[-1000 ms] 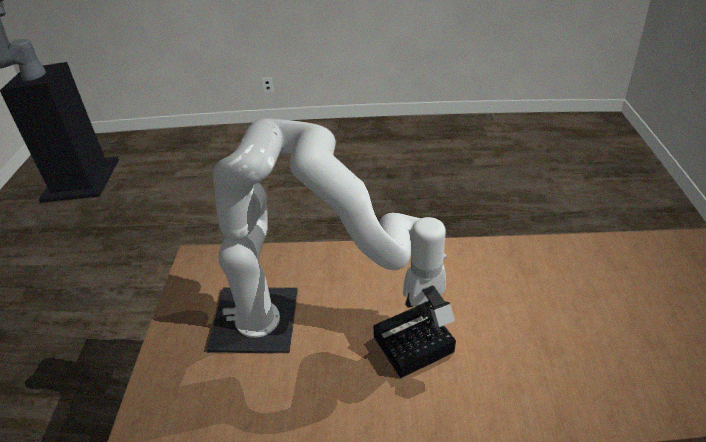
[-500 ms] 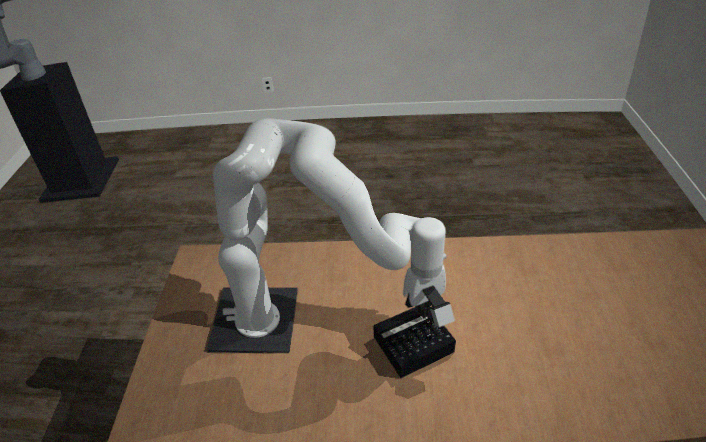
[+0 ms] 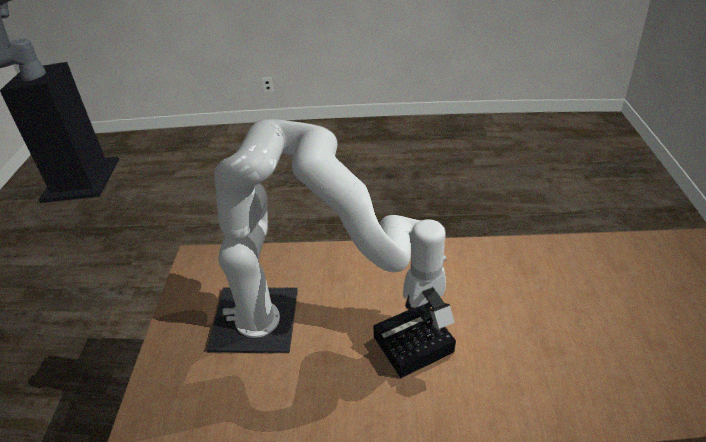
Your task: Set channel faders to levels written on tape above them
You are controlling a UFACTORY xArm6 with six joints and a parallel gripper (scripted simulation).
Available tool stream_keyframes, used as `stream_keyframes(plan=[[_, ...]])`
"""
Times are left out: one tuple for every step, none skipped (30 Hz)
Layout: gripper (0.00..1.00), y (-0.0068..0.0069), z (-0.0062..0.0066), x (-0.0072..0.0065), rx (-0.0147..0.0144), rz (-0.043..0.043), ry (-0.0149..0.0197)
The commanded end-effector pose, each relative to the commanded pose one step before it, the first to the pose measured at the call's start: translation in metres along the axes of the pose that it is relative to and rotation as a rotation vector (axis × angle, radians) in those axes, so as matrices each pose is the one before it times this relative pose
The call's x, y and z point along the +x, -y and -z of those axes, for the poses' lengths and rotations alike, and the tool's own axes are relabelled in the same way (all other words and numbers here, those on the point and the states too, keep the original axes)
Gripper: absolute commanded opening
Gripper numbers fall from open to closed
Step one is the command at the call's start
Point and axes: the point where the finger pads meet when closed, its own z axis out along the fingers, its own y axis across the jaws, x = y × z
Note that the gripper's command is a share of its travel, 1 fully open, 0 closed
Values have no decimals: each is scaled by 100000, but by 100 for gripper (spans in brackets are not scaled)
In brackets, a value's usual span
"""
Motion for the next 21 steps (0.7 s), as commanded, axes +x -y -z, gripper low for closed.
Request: stream_keyframes(plan=[[0,135,-131,85,391,0,-245],[0,0,-56,0,0,0,0],[0,0,-50,0,0,0,0],[0,0,-42,0,0,0,0],[0,0,-35,0,0,0,0],[0,0,-27,0,0,0,0],[0,0,-20,0,0,0,0],[0,0,-13,0,0,0,0],[0,0,-7,0,0,0,0],[0,0,-3,0,0,0,0],[0,0,0,0,0,0,0],[0,0,0,0,0,0,0],[0,0,0,0,0,0,0],[0,0,0,0,0,0,0],[0,0,0,0,0,0,0],[0,0,0,0,0,0,0],[0,0,0,0,0,0,0],[0,0,0,0,0,0,0],[0,0,0,0,0,0,0],[0,0,0,0,0,0,0],[0,0,0,0,0,0,0]])
